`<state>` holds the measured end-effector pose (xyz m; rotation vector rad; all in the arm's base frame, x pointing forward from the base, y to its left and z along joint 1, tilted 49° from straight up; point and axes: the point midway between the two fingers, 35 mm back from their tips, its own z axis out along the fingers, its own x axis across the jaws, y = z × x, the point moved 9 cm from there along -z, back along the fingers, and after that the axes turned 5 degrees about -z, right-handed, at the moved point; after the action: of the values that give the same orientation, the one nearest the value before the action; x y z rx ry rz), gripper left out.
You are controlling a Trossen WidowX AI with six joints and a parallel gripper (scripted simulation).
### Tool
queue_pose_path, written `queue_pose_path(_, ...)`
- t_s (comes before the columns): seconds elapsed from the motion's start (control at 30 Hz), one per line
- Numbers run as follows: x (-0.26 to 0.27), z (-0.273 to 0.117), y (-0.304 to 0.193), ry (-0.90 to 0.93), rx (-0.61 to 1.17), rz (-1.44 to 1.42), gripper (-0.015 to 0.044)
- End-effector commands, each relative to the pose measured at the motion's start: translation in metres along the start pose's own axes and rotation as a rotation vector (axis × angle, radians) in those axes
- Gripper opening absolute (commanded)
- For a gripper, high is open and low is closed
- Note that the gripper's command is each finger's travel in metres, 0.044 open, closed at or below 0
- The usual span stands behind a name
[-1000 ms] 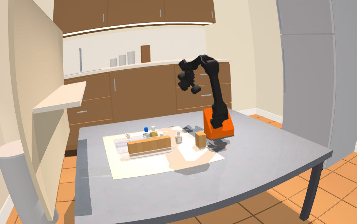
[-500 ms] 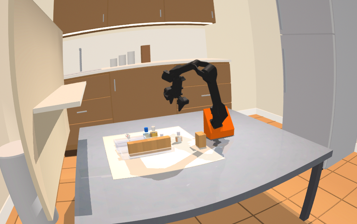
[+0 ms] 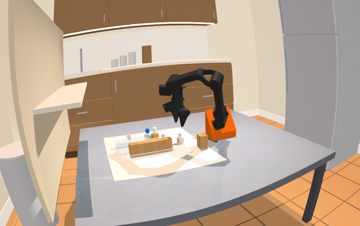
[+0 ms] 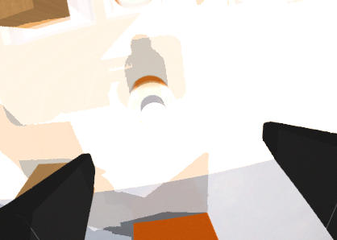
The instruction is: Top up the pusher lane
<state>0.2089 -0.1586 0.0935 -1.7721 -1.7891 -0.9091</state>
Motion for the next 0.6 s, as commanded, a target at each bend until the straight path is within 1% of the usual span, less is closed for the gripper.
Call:
queue_pose_path(0.0,0.006,0.001,0.001,0.02,-0.003,0.022,0.044)
queue_pose_path(0.03,0.006,0.004,0.001,0.019,-0.003,0.022,0.044)
queue_pose_path(0.13,0.007,0.032,0.002,0.02,-0.004,0.022,0.044)
queue_pose_path(0.33,0.008,0.036,0.002,0.021,-0.004,0.021,0.044)
queue_pose_path(0.43,0.008,0.049,0.002,0.021,-0.004,0.021,0.044)
queue_pose_path(0.57,0.008,0.05,0.002,0.021,-0.004,0.021,0.044)
